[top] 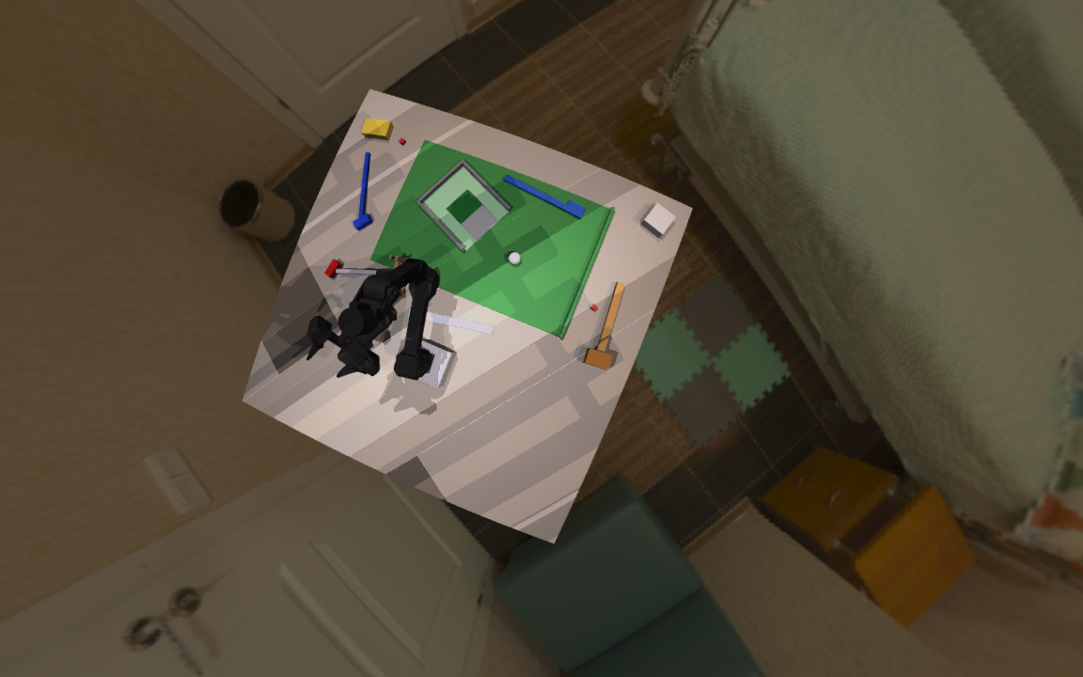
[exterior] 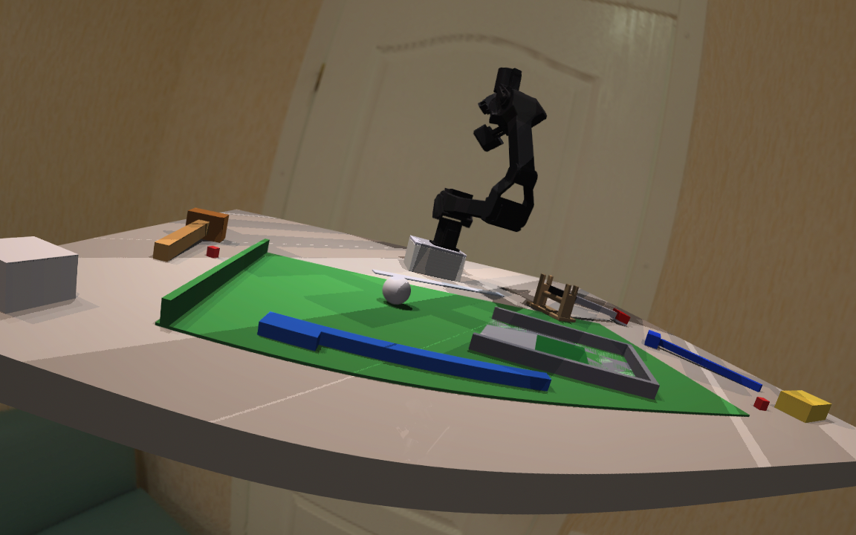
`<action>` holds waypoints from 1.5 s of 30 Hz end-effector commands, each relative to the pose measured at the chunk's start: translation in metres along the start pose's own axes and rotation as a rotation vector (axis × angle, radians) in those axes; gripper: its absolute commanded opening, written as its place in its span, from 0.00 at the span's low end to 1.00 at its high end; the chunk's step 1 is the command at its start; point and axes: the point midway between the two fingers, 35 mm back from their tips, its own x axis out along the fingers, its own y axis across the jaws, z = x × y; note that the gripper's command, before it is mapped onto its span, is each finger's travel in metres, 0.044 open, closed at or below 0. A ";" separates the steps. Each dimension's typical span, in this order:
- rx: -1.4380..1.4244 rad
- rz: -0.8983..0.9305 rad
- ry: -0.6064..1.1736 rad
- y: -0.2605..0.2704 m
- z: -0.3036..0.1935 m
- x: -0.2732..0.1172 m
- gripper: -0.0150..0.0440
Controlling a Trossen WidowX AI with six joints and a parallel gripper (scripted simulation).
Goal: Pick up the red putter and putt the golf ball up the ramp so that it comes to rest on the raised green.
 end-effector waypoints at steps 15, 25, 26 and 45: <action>-0.241 0.647 -0.492 0.099 0.111 0.022 1.00; -0.525 1.056 -0.876 0.174 0.161 -0.055 1.00; -0.556 1.093 -0.916 0.180 0.163 -0.067 1.00; -1.240 1.592 -1.761 0.197 0.059 -0.302 1.00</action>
